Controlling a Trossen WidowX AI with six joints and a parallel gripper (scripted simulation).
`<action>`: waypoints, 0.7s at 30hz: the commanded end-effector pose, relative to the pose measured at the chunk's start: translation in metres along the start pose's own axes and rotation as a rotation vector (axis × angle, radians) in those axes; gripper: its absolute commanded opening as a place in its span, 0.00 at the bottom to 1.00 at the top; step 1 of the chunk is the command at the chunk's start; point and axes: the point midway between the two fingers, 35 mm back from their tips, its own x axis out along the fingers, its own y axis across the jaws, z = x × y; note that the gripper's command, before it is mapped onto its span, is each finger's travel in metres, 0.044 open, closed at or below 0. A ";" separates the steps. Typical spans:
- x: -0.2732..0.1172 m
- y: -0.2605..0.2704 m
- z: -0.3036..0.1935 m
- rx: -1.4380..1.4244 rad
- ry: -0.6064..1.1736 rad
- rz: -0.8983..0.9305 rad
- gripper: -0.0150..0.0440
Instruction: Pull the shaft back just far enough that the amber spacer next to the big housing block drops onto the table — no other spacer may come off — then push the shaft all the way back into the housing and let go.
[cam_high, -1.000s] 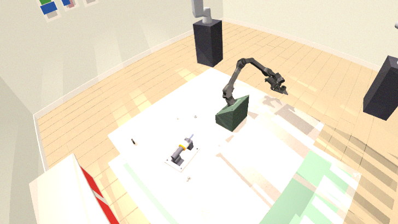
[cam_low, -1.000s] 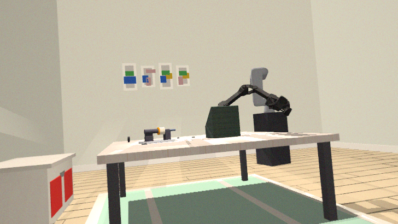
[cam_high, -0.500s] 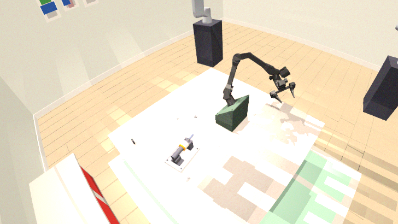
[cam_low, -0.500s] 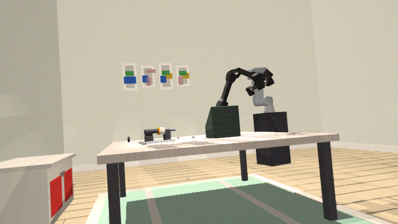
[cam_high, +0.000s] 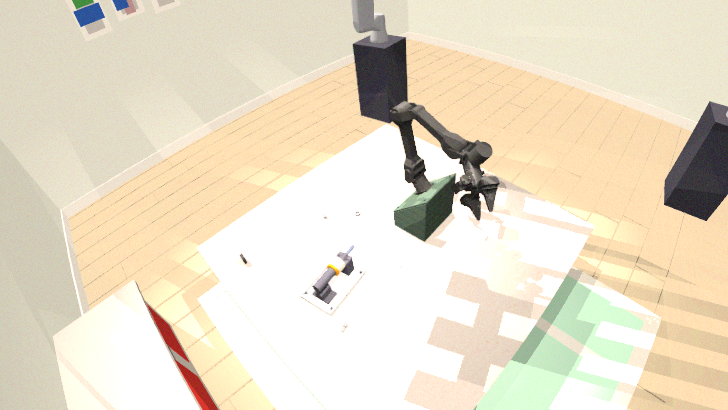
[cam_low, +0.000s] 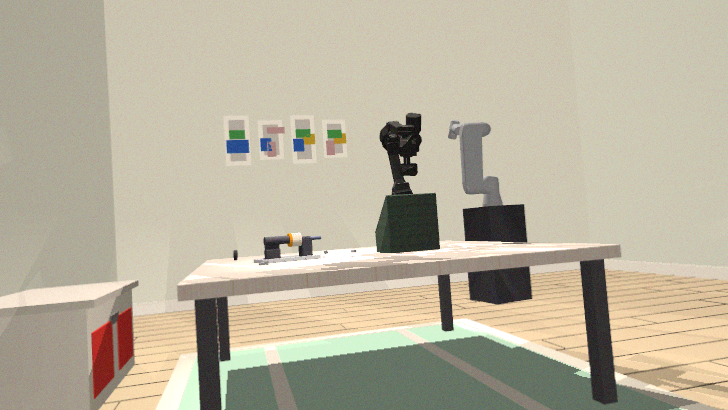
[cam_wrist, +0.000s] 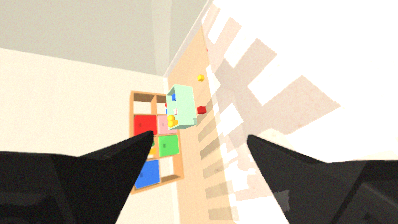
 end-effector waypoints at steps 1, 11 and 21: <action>0.017 -0.015 0.068 0.285 -0.042 -0.025 1.00; 0.034 -0.101 0.228 0.995 -0.231 -0.031 1.00; -0.001 -0.232 0.336 1.636 -0.511 0.070 1.00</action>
